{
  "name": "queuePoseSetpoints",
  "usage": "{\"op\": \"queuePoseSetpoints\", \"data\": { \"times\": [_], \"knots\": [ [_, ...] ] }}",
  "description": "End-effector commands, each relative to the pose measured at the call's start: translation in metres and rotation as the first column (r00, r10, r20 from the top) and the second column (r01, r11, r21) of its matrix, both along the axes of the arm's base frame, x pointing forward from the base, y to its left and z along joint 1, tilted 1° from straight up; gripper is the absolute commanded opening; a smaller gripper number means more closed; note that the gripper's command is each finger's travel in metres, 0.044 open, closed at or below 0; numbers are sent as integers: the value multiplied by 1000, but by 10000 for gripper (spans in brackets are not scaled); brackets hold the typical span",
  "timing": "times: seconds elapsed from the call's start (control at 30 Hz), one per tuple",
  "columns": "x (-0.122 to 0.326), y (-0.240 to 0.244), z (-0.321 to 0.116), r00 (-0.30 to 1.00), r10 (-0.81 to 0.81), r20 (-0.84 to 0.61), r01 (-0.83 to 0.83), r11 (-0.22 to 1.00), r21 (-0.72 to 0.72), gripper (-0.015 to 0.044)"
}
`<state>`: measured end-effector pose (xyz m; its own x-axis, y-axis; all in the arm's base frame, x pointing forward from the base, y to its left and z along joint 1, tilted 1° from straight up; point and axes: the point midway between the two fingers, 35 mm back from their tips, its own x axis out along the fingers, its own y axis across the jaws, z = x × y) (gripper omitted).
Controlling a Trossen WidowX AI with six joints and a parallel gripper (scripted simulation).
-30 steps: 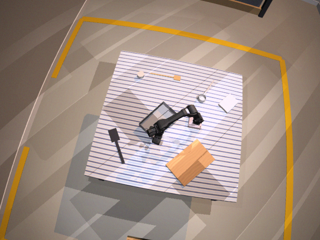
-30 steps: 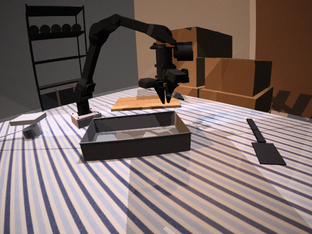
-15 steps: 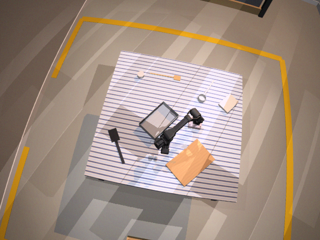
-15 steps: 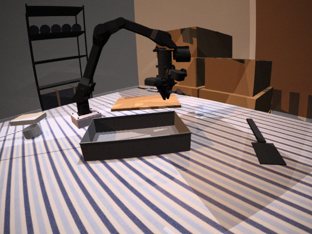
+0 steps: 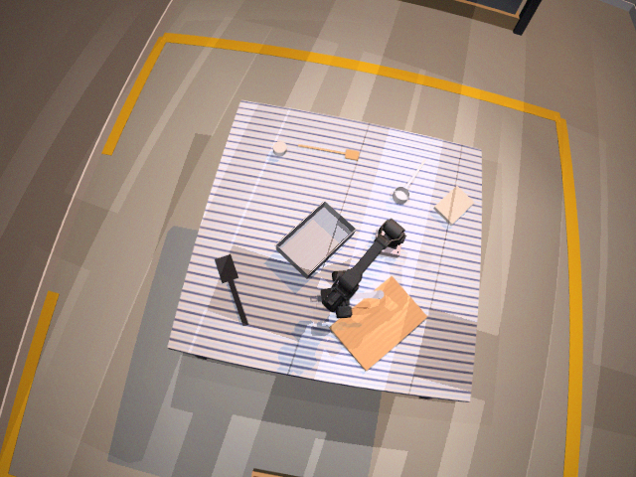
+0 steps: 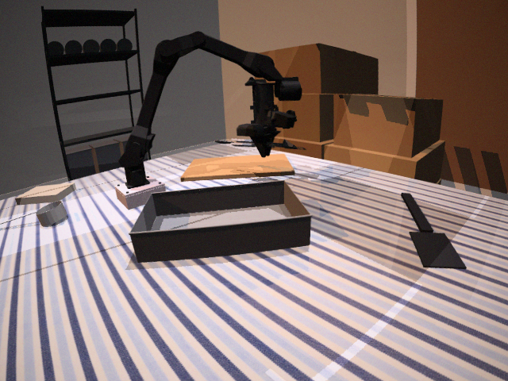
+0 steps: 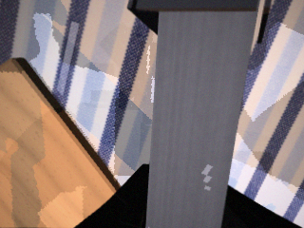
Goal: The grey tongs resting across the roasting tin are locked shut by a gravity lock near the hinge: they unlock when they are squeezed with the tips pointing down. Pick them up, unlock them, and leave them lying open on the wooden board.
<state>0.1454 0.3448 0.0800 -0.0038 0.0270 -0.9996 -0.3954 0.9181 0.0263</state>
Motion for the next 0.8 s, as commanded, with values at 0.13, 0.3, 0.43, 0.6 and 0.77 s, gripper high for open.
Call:
{"op": "queuePoseSetpoints", "data": {
  "times": [0.13,0.3,0.43,0.6,0.77],
  "knots": [
    [-48,15,2,988,155,2,-155,988,8,-150],
    [-79,21,3,969,248,2,-248,969,11,-150],
    [-105,24,3,947,321,3,-321,947,12,-150],
    [-137,25,3,913,408,3,-408,913,12,-150],
    [-168,23,4,870,493,4,-493,870,13,-150]
  ]
}}
